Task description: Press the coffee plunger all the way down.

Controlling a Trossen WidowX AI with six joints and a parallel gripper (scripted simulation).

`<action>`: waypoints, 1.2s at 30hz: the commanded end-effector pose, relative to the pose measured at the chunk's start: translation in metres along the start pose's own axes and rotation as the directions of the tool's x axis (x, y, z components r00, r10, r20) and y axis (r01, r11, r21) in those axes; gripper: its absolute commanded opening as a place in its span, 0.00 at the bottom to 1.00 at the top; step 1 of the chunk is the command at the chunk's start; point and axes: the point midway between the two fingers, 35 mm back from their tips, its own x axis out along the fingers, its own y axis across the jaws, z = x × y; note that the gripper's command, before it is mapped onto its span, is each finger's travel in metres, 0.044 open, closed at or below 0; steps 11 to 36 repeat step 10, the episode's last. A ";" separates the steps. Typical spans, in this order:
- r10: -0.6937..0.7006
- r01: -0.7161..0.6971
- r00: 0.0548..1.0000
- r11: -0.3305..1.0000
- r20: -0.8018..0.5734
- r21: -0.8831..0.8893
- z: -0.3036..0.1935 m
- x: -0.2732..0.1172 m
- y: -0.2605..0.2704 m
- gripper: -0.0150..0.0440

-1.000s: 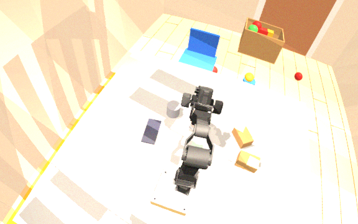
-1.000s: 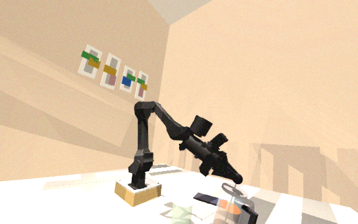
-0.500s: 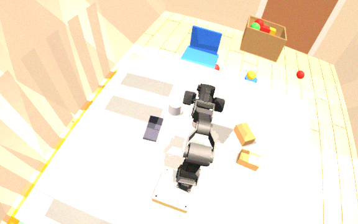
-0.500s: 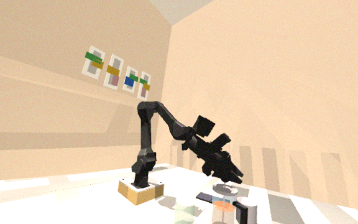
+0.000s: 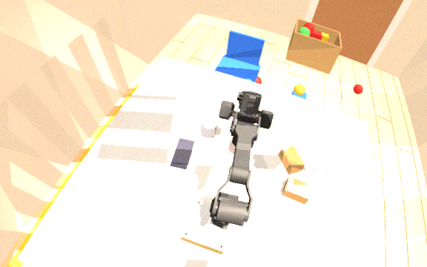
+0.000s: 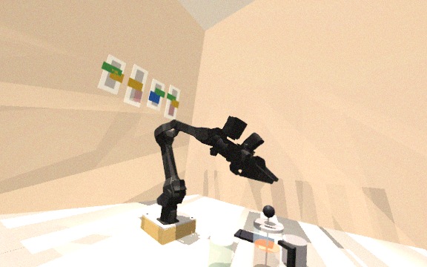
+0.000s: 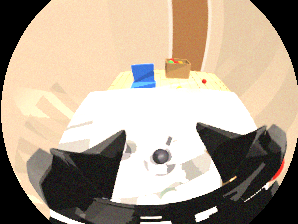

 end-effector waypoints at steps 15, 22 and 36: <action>0.002 -0.002 1.000 1.000 -0.012 -0.001 -0.002 -0.007 -0.001 1.00; 0.002 -0.002 1.000 1.000 -0.012 -0.001 -0.002 -0.007 -0.001 1.00; 0.002 -0.002 1.000 1.000 -0.012 -0.001 -0.002 -0.007 -0.001 1.00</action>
